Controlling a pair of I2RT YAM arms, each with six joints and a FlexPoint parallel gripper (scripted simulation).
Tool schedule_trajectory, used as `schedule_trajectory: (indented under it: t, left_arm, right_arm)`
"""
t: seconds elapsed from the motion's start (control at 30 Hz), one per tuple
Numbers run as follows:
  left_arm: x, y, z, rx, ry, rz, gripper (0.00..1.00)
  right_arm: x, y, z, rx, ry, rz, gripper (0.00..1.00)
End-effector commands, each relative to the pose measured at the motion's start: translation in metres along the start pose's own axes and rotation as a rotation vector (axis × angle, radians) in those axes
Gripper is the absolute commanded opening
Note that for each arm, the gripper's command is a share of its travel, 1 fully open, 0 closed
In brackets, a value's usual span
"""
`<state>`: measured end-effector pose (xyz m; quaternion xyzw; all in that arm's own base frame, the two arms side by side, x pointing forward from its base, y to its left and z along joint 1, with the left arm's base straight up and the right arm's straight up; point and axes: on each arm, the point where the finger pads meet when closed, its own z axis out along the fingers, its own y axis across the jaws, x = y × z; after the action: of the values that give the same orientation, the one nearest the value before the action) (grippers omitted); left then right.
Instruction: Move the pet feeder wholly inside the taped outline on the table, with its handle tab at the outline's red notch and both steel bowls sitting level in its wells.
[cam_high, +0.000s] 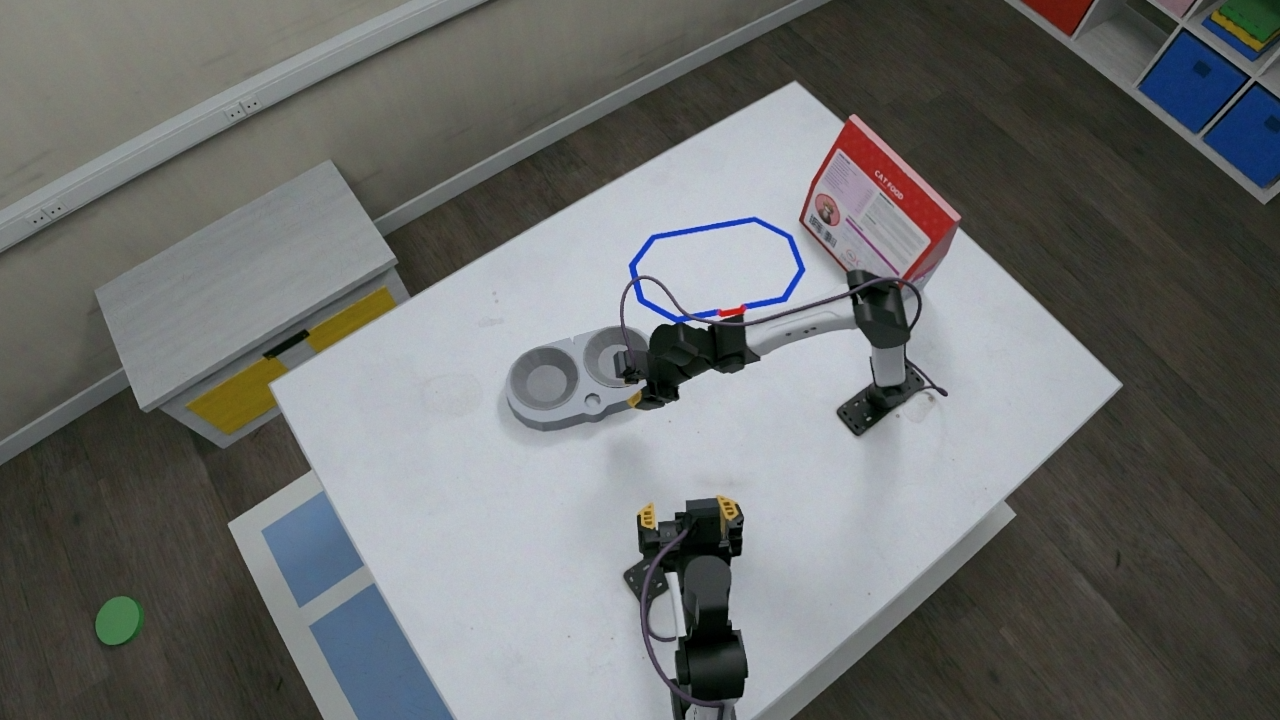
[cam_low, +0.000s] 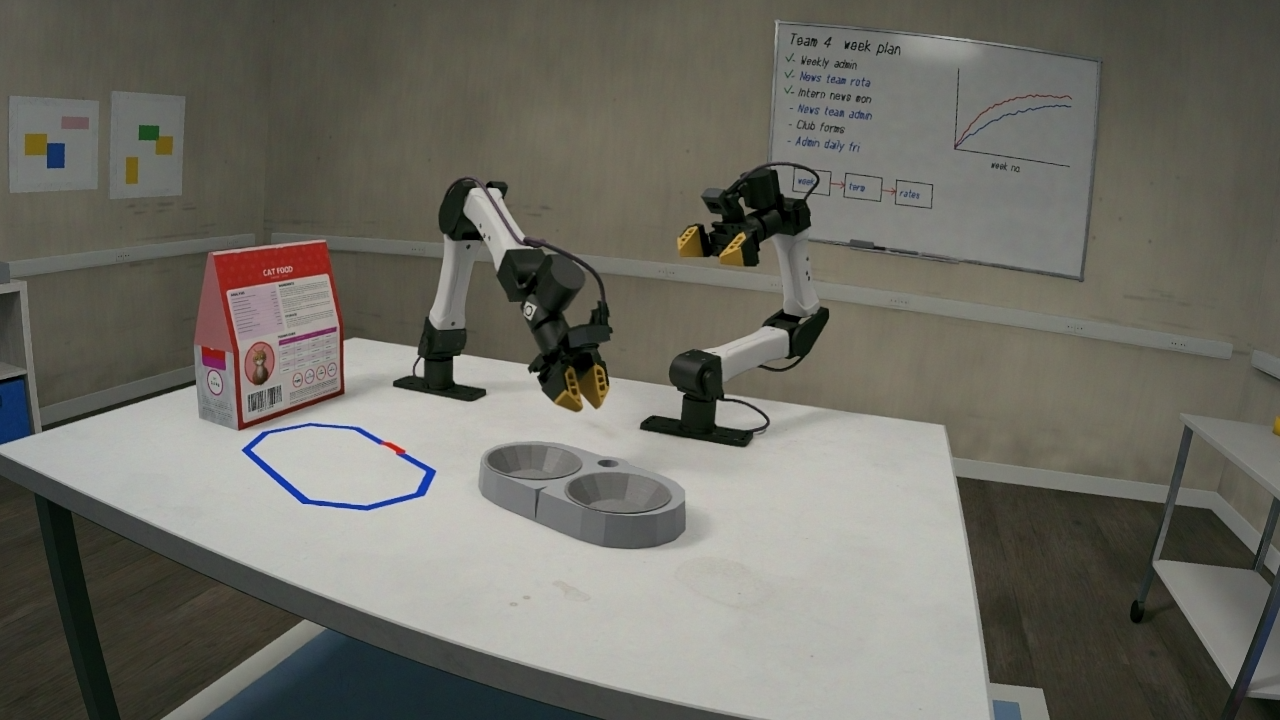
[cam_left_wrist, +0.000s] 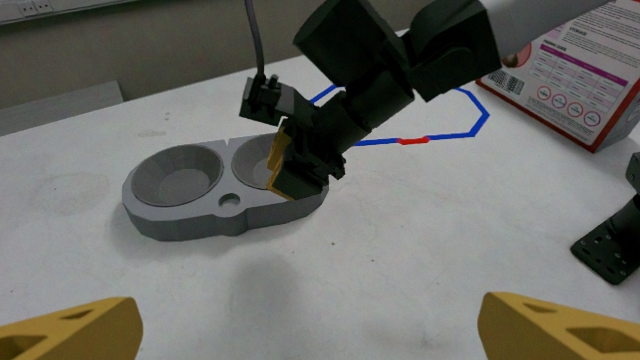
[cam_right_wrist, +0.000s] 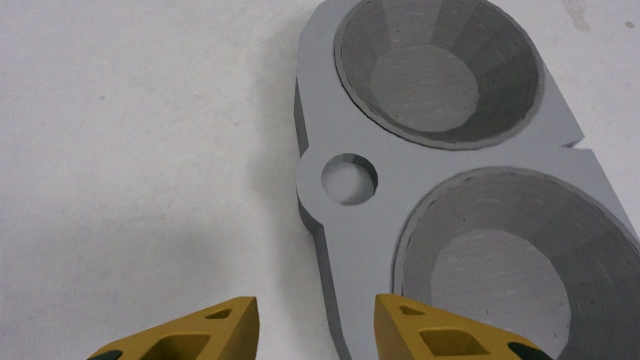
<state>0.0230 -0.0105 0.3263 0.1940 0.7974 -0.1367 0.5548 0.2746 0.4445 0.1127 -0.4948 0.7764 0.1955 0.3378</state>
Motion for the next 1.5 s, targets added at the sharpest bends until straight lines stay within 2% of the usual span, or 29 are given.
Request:
schedule_trajectory:
  t: [0.0, 0.13, 0.4, 0.67, 0.97, 1.47]
  left_arm:
    - [0.001, -0.001, -0.001, 0.003, 0.000, 0.004, 1.00]
    - [0.001, -0.001, -0.001, 0.003, 0.000, 0.004, 1.00]
    - [0.001, -0.001, -0.001, 0.003, 0.000, 0.004, 1.00]
    - [0.001, -0.001, -0.001, 0.003, 0.000, 0.004, 1.00]
    - [0.001, -0.001, -0.001, 0.003, 0.000, 0.004, 1.00]
    - [0.001, -0.001, -0.001, 0.003, 0.000, 0.004, 1.00]
  right_arm:
    - [0.003, 0.000, 0.004, -0.036, 0.096, -0.033, 0.38]
    - [0.000, 0.000, 0.027, -0.077, 0.175, -0.065, 0.38]
    - [-0.003, 0.001, 0.056, -0.120, 0.245, -0.096, 0.38]
    - [-0.009, 0.001, 0.073, -0.124, 0.233, -0.105, 0.38]
    - [0.001, 0.005, 0.092, -0.122, 0.250, -0.102, 0.38]
    - [0.003, 0.007, 0.104, -0.118, 0.247, -0.099, 0.38]
